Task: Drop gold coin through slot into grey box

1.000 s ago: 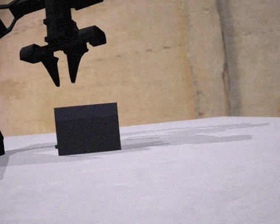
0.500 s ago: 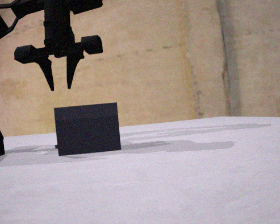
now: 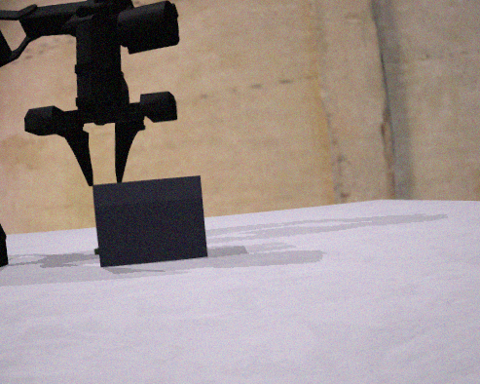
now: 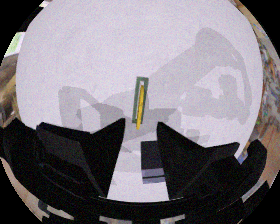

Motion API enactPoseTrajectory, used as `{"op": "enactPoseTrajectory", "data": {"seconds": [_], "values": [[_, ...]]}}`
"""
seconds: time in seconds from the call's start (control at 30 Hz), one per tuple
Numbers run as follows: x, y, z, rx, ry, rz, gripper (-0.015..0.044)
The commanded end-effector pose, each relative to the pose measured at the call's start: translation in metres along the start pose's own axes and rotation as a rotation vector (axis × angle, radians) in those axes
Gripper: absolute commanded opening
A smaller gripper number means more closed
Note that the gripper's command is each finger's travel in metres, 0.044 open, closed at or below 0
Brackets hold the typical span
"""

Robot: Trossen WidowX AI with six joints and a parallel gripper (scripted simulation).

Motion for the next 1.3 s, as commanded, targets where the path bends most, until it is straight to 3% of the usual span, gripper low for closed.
{"op": "enactPoseTrajectory", "data": {"seconds": [0.0,1.27], "values": [[0.007,0.0,0.0,0.002,0.0,-0.003,0.0161],[0.067,-0.002,0.001,0.002,0.001,-0.006,0.0161]]}}
Point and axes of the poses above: the point midway between the two fingers, 35 mm back from their tips, its own x axis out along the fingers, its own z axis across the jaws, y = z × x, the point moved 2 cm from there along -x, back along the fingers, and after that the axes turned 8 degrees about -x, right-handed, at the moved point
